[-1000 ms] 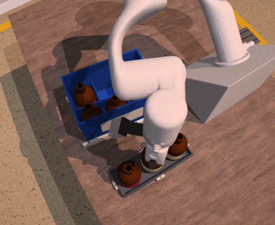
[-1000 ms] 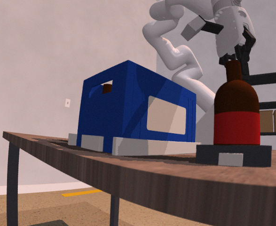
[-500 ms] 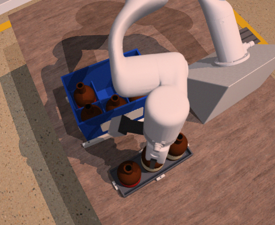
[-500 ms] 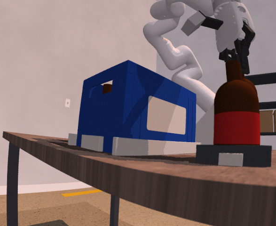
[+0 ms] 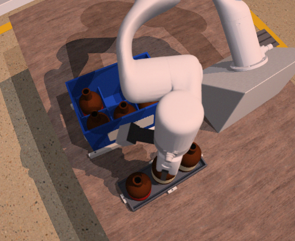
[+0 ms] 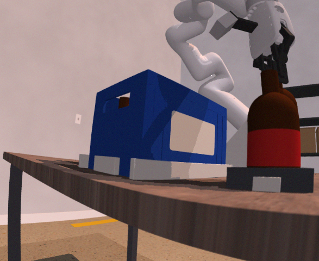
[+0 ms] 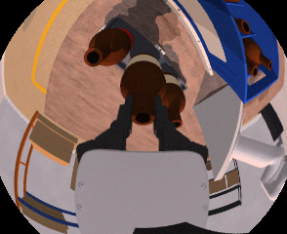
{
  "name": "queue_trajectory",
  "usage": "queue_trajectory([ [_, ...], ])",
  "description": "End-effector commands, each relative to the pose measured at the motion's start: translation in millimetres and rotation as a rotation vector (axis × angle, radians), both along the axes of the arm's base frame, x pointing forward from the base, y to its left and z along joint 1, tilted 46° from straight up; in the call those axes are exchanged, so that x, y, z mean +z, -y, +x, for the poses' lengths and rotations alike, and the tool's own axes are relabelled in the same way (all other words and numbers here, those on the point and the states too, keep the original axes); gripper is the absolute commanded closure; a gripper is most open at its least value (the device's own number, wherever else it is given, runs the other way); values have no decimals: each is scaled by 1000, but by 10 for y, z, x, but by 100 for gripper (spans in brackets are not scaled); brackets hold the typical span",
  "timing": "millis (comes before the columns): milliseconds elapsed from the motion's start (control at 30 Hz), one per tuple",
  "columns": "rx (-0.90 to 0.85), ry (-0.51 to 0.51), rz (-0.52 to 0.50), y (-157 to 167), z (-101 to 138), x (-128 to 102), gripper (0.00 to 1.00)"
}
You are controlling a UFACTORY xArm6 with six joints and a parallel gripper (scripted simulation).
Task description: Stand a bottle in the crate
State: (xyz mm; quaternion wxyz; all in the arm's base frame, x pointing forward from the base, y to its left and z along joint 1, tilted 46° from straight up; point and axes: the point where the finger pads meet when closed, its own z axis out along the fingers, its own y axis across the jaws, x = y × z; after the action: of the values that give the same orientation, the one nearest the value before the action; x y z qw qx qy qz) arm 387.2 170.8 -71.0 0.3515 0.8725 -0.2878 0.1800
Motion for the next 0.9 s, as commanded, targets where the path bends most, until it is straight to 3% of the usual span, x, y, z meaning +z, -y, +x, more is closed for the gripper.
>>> queue_trajectory([
  [0,2,3,3,-19,10,10,100],
  [867,2,3,3,-66,2,55,100],
])
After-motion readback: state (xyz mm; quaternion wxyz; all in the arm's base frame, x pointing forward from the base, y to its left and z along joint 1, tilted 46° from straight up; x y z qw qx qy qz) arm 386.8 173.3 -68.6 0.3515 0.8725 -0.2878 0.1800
